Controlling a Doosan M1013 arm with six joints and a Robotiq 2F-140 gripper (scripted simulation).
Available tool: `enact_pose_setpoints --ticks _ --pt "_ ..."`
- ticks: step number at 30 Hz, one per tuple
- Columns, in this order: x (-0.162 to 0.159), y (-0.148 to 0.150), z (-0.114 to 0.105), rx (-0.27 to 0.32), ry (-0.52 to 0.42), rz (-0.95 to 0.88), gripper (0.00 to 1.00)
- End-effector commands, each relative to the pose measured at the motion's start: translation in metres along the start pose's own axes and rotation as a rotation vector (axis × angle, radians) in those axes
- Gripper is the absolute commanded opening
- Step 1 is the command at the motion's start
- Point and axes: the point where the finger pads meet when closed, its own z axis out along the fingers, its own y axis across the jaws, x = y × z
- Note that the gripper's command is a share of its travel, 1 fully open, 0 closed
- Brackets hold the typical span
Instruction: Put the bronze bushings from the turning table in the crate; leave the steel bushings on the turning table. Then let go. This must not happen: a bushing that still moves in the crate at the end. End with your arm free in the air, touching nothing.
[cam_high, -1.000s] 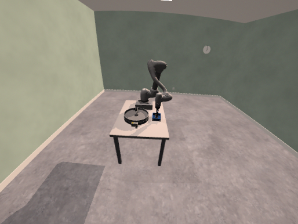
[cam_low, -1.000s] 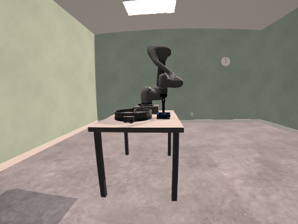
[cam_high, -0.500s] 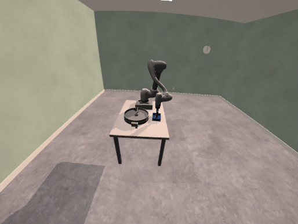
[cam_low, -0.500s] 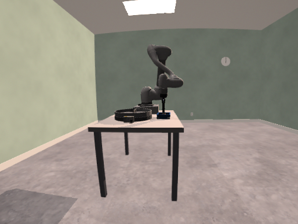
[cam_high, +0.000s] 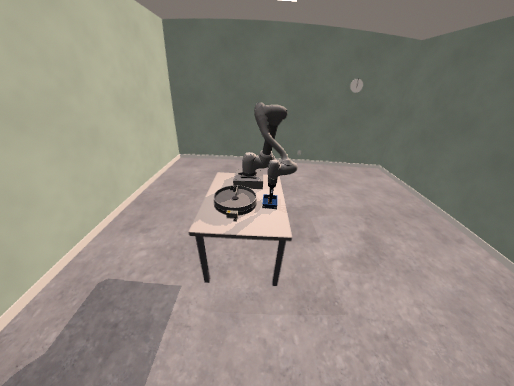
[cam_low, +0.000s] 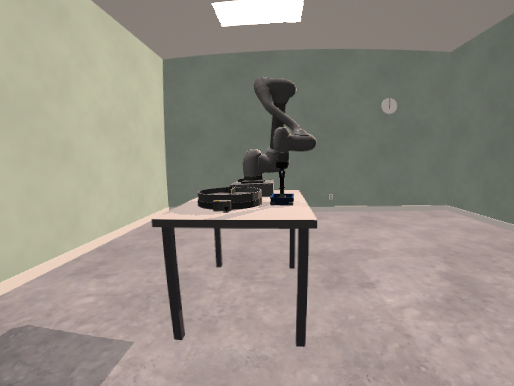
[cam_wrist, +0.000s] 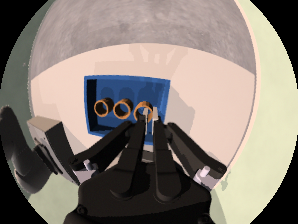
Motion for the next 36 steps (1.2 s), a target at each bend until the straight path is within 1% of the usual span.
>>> enact_pose_setpoints --ticks 1,36 --pt "0.0001 0.0000 -0.0001 0.000 0.000 0.000 0.00" --pt "0.0001 0.0000 0.0059 0.000 0.000 0.000 0.00"
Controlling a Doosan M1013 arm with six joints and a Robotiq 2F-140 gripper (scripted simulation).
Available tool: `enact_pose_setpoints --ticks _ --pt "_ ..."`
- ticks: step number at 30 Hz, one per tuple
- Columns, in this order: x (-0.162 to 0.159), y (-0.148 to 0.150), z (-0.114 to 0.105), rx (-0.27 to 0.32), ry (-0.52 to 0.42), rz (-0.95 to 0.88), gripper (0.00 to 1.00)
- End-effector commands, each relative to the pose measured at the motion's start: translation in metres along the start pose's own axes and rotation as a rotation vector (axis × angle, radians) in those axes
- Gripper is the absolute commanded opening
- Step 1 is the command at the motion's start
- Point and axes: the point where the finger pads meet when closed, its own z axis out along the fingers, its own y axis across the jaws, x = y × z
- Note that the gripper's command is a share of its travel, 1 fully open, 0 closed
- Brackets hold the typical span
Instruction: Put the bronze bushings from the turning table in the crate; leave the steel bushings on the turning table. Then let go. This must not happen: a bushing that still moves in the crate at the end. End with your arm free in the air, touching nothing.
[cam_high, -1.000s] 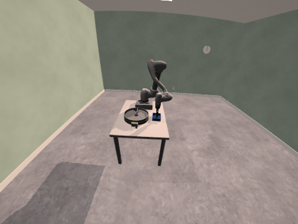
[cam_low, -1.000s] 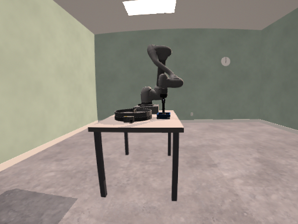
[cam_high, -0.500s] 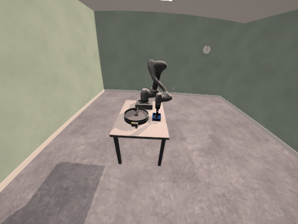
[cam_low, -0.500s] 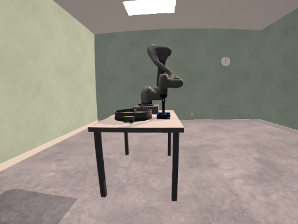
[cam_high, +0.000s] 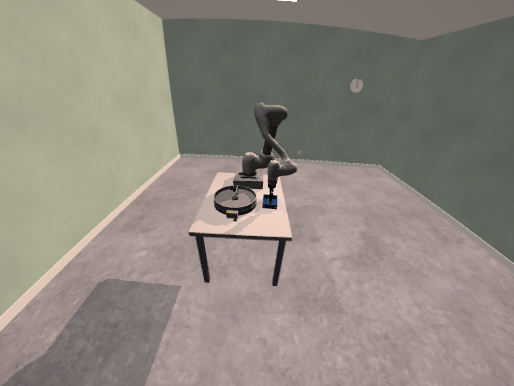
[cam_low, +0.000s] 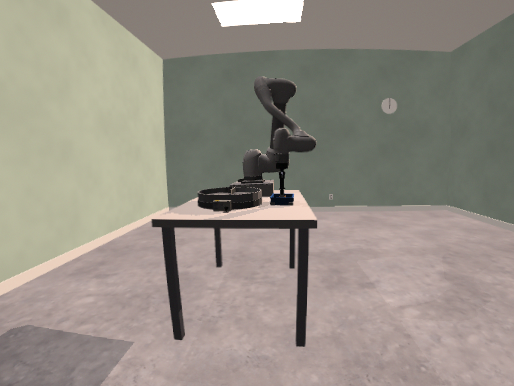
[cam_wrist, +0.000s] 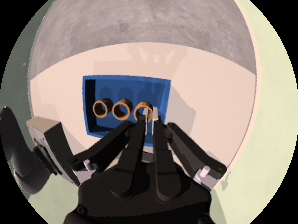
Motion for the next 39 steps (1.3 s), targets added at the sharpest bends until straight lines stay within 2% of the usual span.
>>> enact_pose_setpoints --ticks 1,35,36,39 --pt "0.0001 0.0000 0.0001 0.000 0.000 0.000 0.00" --pt "0.0001 0.0000 0.0001 0.000 0.000 0.000 0.00" --pt "0.0001 0.0000 0.0001 0.000 0.000 0.000 0.10" --pt "0.0001 0.0000 0.0001 0.000 0.000 0.000 0.10"
